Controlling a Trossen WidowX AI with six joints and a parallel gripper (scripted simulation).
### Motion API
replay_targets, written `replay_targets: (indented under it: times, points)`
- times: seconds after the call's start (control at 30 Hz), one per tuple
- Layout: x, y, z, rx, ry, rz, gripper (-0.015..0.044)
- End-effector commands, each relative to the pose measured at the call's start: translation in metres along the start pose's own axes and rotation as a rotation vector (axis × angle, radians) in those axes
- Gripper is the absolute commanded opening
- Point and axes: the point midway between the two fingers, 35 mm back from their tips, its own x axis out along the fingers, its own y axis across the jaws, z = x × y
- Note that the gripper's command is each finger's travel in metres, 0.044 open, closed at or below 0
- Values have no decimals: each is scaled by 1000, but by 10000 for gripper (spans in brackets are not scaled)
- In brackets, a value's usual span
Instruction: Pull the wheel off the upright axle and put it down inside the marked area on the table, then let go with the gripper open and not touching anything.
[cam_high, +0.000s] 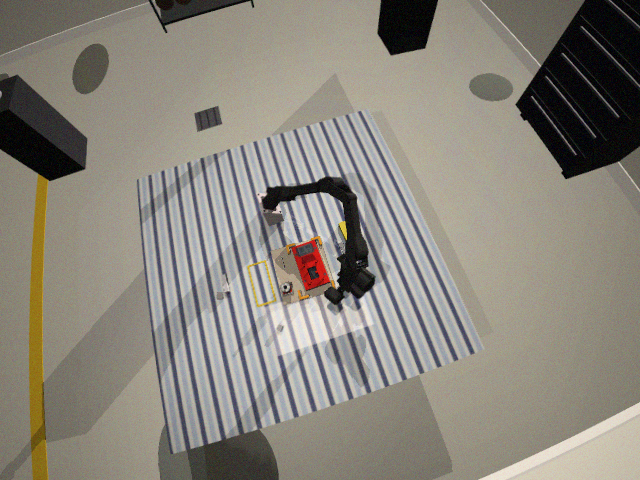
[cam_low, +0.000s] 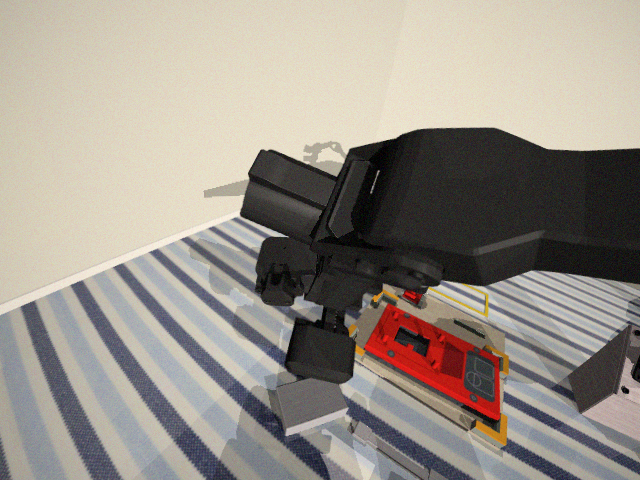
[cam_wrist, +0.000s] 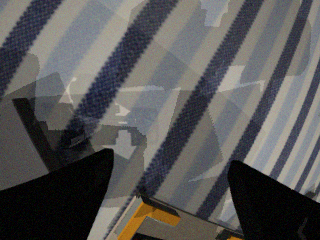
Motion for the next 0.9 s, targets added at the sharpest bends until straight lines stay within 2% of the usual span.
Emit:
replay_targets:
  times: [0.0,0.23,0.43,0.87]
  points:
    - [0,-46,-32,79,91,14,300]
    - [-12,-121,-103,268,227,94,300]
    - [-34,-167,-170,470,285,231,300]
    - [-39,-167,-187,492,287,248,300]
